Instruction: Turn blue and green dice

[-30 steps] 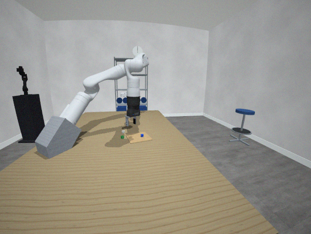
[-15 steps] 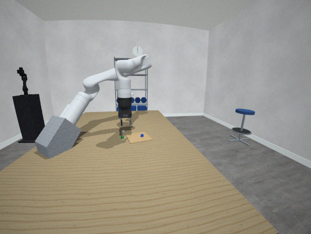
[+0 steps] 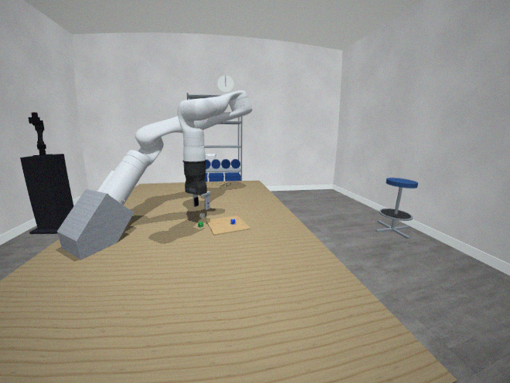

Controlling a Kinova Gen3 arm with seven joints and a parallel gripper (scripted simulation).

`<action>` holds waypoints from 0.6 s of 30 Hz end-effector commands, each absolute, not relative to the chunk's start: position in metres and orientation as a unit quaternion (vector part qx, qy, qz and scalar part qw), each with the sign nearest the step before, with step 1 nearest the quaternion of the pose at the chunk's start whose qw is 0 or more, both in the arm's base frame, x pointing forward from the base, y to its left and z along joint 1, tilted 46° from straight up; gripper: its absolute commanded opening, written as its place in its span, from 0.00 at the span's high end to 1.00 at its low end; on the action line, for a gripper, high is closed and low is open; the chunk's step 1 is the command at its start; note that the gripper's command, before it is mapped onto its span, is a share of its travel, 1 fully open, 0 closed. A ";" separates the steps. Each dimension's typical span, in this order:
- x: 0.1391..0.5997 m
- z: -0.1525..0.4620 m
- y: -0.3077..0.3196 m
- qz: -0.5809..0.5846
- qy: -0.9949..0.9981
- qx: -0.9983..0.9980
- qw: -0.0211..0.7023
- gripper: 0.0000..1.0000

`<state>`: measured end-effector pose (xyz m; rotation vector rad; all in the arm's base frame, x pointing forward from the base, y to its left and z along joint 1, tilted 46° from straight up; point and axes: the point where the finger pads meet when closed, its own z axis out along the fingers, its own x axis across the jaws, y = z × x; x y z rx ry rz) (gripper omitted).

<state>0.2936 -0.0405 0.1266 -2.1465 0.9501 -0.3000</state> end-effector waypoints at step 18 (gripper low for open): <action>0.285 0.118 -0.039 -0.064 0.494 -0.776 0.388 0.00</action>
